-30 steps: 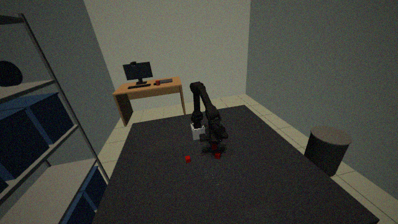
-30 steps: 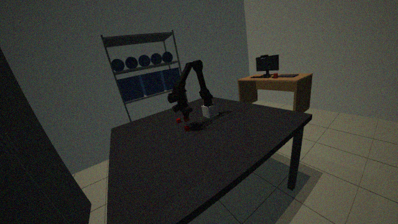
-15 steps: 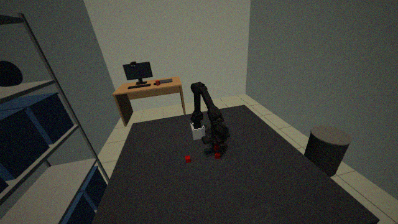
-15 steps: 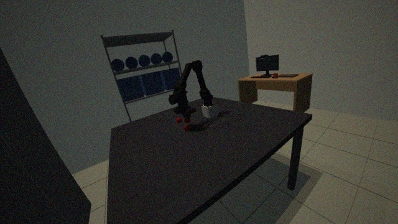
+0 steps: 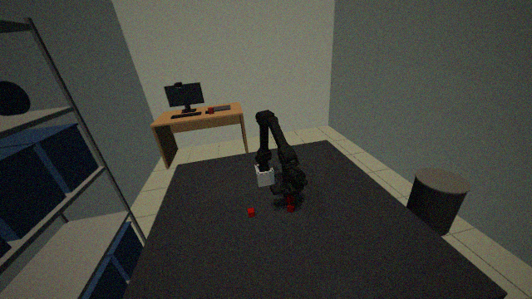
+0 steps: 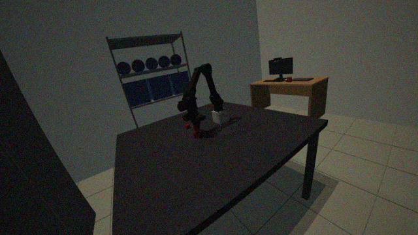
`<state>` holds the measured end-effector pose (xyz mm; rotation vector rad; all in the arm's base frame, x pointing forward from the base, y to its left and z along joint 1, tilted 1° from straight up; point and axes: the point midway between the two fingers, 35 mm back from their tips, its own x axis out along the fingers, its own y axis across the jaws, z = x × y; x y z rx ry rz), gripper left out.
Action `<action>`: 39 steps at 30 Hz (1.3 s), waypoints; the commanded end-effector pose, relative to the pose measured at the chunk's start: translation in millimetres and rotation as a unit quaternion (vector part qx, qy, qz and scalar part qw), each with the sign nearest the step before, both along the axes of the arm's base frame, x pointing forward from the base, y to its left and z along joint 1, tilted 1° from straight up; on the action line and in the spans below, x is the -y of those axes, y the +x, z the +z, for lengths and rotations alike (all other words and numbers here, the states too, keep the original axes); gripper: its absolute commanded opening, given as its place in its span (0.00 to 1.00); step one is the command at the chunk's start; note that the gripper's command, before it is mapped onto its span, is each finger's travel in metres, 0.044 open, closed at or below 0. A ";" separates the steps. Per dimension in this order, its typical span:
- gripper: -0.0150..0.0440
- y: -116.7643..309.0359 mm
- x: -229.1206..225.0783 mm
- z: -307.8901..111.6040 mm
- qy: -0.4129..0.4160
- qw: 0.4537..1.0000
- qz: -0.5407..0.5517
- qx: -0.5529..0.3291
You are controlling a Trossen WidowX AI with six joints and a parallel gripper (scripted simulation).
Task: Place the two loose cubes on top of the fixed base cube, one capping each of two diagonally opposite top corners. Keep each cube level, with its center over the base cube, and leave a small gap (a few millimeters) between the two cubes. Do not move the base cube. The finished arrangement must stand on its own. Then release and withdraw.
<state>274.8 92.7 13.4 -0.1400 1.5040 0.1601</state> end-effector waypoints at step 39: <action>0.60 -1.8 1.2 -16.4 -0.003 1.000 0.001 -0.005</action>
